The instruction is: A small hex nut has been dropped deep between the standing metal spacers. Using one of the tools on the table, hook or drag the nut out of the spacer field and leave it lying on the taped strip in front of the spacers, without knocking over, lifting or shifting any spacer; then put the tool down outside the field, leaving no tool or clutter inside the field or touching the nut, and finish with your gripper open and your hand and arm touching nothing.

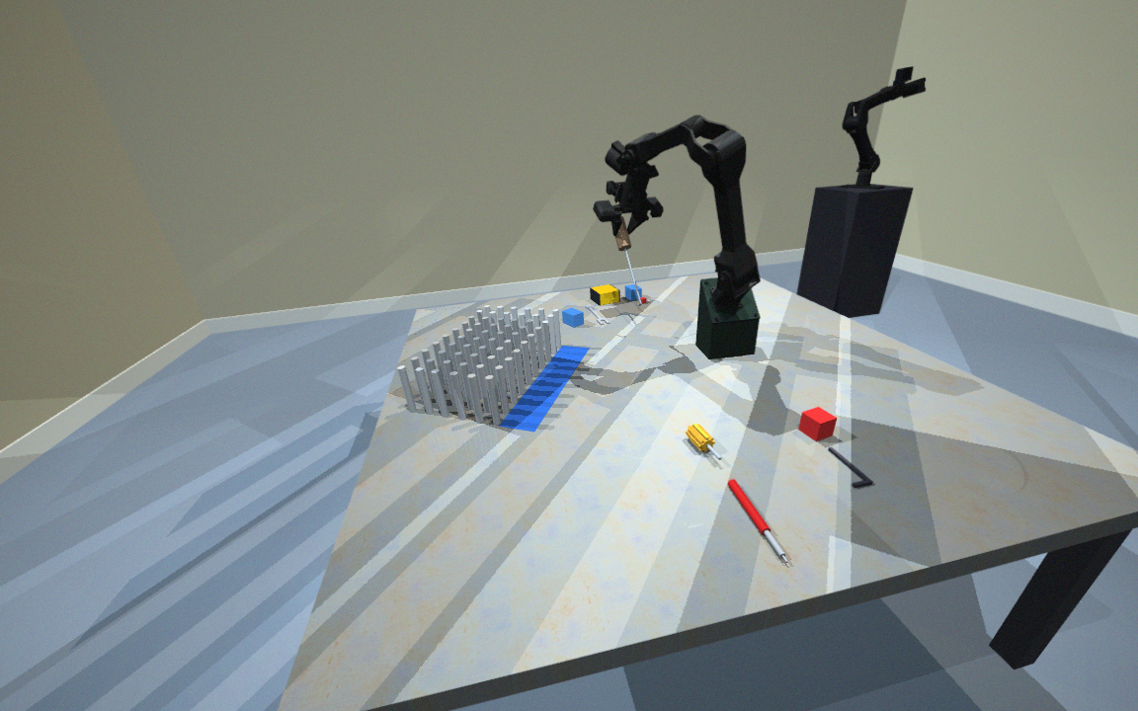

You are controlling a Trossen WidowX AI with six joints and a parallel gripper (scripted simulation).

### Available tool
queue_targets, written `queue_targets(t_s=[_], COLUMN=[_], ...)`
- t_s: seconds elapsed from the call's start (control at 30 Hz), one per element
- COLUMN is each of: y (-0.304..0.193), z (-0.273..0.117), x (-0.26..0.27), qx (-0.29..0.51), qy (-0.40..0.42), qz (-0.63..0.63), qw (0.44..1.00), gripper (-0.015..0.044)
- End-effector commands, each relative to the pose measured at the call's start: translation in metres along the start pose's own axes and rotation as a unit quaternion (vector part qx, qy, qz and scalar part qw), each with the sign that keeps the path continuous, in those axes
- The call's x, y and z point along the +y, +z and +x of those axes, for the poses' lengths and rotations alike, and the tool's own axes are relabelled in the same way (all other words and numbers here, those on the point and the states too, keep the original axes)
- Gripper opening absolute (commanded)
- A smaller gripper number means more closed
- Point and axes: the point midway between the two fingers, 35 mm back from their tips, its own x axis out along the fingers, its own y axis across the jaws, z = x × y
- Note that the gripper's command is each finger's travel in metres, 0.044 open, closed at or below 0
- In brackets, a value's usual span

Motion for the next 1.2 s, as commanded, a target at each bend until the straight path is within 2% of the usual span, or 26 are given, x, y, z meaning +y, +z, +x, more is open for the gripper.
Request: queue_targets(t_s=[0.0,0.57,1.17], y=[-0.008,-0.047,-0.097], z=[-0.004,-0.021,-0.040], x=[0.012,0.077,0.130], qx=[-0.005,-0.011,-0.018], qy=[-0.012,-0.015,-0.016], qz=[-0.060,-0.340,-0.611], qw=[0.998,0.940,0.791], gripper=[0.0000,0.0000,0.0000])
